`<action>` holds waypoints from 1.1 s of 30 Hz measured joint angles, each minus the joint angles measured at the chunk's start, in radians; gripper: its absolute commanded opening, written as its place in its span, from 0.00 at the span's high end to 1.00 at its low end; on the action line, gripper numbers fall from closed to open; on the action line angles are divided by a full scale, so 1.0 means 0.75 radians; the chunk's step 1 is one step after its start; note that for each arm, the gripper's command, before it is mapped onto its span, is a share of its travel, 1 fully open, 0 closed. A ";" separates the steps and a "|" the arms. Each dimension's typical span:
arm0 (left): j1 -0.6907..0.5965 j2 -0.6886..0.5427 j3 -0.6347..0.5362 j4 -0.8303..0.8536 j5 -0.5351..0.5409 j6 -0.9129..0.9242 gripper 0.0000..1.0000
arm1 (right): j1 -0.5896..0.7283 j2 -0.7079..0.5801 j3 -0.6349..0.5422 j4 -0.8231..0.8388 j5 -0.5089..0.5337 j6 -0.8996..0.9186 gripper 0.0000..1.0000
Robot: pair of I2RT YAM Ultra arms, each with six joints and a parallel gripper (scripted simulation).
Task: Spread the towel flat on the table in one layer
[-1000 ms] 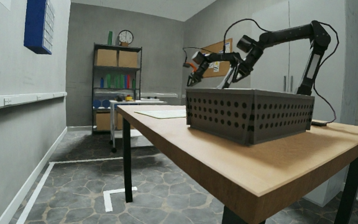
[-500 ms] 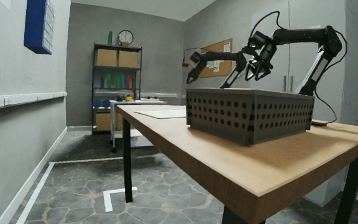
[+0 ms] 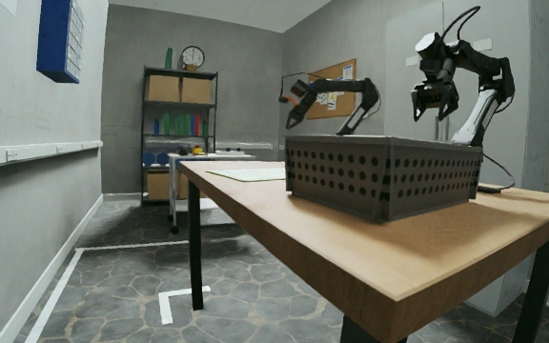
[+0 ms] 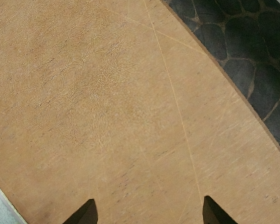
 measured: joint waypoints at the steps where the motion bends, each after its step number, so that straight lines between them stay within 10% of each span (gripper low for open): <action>1: 0.030 -0.001 0.000 0.000 0.030 0.040 0.36 | 0.000 0.000 0.000 -0.001 0.000 -0.001 0.36; 33: 0.144 -0.001 -0.001 0.001 0.207 0.256 0.36 | 0.000 0.000 0.000 -0.002 0.000 -0.002 0.36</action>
